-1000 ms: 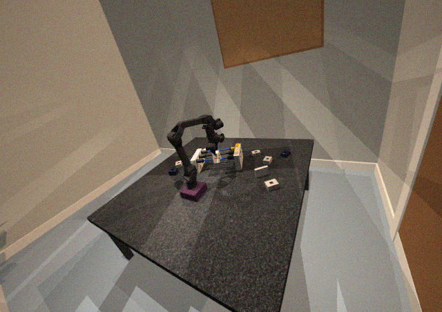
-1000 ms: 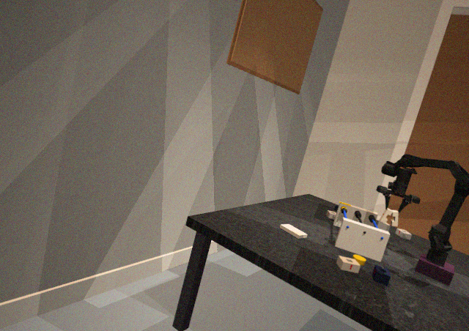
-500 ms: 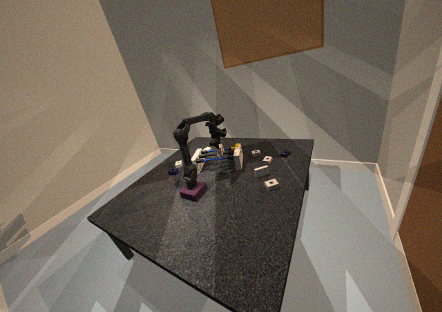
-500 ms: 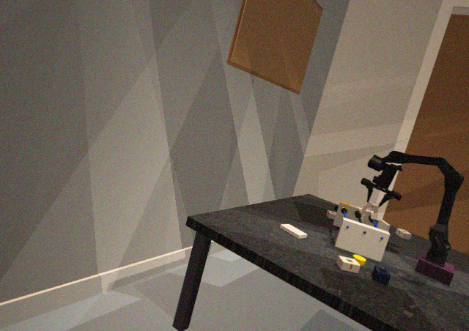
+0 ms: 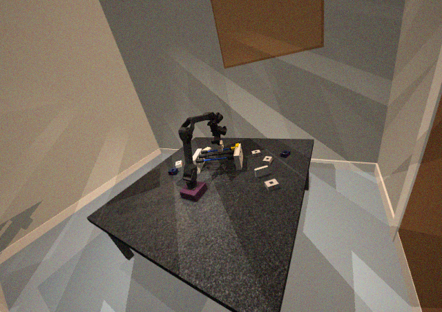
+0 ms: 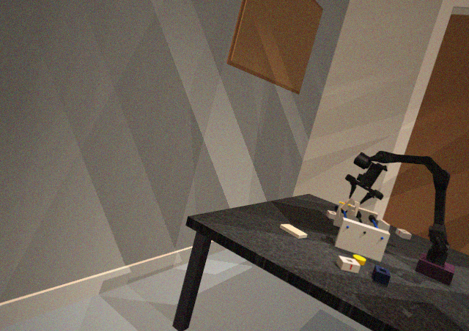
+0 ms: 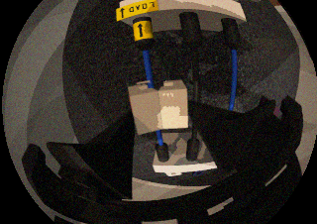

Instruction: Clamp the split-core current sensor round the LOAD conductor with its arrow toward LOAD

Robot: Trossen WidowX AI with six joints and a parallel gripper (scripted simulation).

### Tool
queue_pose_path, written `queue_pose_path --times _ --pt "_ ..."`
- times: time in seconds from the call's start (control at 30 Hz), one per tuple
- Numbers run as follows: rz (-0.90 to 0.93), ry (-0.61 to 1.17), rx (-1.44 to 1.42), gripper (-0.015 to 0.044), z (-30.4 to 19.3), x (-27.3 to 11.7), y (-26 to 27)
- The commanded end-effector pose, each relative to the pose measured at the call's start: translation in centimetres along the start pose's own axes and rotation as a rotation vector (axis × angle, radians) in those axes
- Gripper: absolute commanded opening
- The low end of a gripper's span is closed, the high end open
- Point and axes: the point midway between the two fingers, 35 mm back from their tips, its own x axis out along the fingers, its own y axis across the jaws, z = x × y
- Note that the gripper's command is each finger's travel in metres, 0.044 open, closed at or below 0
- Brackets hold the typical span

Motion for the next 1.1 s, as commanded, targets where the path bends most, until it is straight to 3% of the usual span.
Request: queue_pose_path --times 0.0,1.07 --pt "0.007 0.001 0.004 0.0 0.0 0.5 0.3" --pt "0.01 0.001 0.001 0.0 0.0 4.9 0.3"
